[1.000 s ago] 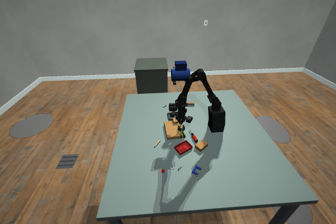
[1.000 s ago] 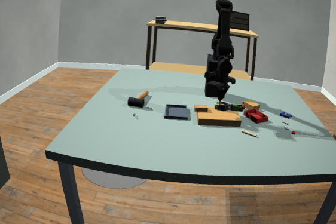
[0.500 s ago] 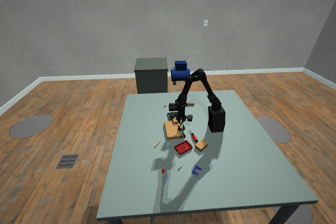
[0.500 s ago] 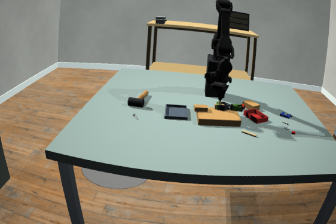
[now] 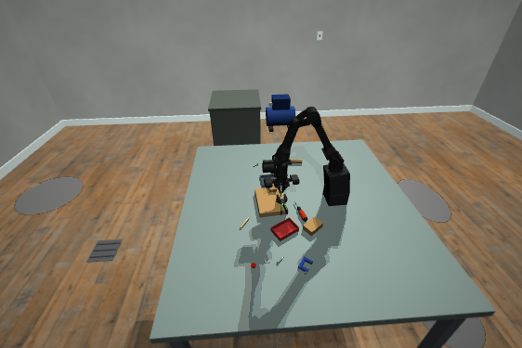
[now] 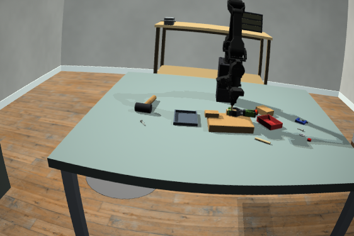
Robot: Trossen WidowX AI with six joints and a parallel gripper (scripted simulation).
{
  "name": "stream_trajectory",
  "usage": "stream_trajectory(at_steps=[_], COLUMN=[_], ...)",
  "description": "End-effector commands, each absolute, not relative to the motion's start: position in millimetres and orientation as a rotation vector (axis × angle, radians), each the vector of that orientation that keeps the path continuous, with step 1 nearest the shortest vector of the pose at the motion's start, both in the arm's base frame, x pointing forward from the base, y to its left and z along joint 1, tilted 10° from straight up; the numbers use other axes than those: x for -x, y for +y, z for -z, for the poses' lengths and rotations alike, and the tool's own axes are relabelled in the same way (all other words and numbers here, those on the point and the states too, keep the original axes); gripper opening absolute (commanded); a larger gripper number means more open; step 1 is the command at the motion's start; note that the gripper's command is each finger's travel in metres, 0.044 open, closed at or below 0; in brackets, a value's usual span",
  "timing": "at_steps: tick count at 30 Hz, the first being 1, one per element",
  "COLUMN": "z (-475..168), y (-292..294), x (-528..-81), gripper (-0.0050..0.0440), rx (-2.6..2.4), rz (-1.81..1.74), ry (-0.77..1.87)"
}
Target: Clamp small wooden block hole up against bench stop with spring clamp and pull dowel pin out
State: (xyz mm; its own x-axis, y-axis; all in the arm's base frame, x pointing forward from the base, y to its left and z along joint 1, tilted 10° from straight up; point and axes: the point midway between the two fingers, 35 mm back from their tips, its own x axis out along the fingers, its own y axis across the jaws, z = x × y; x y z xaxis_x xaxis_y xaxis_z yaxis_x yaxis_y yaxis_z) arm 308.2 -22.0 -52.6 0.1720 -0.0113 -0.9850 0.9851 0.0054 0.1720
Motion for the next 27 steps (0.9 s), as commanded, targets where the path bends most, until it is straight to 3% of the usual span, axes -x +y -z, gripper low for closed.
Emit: stream_trajectory(at_steps=[1, 10, 27], z=[51.6, 50.8, 48.5], y=[-22.1, -22.1, -22.1], x=[-308.2, -308.1, -307.7], gripper=[0.0, 0.0, 0.0], rx=[-1.198, -0.988, -0.984], rz=[1.02, 0.845, 0.842], ry=[1.112, 1.205, 1.206])
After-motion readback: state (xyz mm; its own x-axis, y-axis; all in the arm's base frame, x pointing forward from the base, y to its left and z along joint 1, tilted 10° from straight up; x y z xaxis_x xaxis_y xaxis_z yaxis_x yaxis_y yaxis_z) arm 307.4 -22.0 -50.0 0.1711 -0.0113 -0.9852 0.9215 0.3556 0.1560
